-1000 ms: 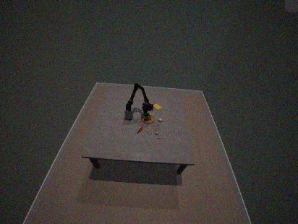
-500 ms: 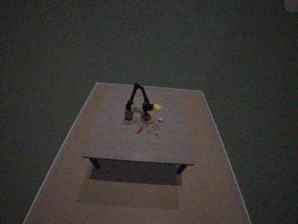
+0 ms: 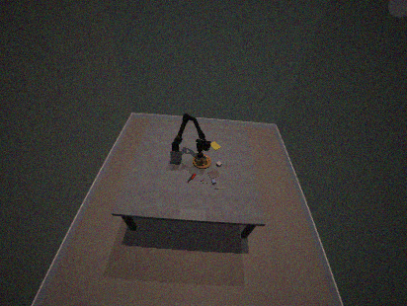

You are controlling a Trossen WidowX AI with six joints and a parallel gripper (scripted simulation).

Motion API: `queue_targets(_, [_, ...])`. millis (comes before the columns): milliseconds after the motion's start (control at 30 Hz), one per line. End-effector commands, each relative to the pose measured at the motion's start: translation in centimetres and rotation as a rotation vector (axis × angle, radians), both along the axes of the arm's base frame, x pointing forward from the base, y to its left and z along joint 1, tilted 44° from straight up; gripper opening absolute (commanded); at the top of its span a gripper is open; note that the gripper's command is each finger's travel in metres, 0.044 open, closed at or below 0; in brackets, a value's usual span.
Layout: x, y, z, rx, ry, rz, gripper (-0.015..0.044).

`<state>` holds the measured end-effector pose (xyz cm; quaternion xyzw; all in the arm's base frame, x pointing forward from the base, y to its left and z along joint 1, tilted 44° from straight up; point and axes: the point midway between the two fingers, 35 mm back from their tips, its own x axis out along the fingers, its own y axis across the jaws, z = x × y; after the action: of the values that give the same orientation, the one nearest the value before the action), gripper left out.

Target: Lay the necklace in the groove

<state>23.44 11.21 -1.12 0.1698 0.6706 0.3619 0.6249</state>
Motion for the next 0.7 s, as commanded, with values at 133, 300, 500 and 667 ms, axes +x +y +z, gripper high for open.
queue_targets(133, [1.2, -0.6, 1.0, -0.018, 0.052, -0.071, 0.0125])
queue_targets(300, [0.9, 0.4, 0.0, -0.017, 0.053, -0.071, 0.0120])
queue_targets(500, [1.2, 0.2, 0.3, -0.016, 0.037, -0.069, 0.0120])
queue_targets(667, [1.1, 0.8, -0.3, -0.016, 0.042, -0.069, 0.0120])
